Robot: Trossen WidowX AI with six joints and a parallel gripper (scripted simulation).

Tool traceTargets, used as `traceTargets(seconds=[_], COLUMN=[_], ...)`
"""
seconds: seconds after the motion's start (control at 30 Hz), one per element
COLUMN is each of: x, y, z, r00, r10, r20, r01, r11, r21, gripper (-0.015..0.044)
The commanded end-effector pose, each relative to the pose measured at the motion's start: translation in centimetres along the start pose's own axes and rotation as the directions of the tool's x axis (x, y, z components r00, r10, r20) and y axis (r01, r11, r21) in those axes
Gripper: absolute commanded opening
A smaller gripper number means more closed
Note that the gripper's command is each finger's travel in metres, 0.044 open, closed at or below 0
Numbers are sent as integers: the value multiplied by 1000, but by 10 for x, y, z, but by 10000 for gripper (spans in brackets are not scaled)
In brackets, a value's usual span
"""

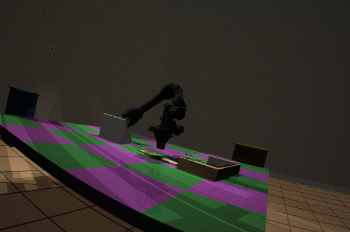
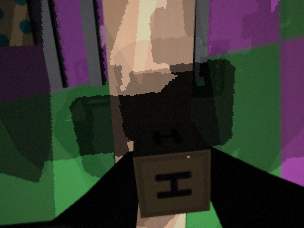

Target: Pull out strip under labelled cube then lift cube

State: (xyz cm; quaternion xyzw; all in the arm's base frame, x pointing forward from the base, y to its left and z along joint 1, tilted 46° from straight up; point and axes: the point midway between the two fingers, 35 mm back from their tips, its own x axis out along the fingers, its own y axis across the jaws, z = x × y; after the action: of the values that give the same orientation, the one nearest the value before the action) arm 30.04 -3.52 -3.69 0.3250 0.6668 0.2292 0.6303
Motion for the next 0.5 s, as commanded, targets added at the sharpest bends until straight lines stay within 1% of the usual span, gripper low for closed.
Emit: traceTargets(seconds=[0.0,0.1,0.47], x=[-21,-35,-36], y=[0,0,0], z=[-1,-1,-2], r00=[1000,1000,1000], r10=[-9,-9,-9], r20=[9,9,9], r01=[9,10,9], r11=[1000,1000,1000], r21=[-7,-7,-7], gripper=[0,0,0])
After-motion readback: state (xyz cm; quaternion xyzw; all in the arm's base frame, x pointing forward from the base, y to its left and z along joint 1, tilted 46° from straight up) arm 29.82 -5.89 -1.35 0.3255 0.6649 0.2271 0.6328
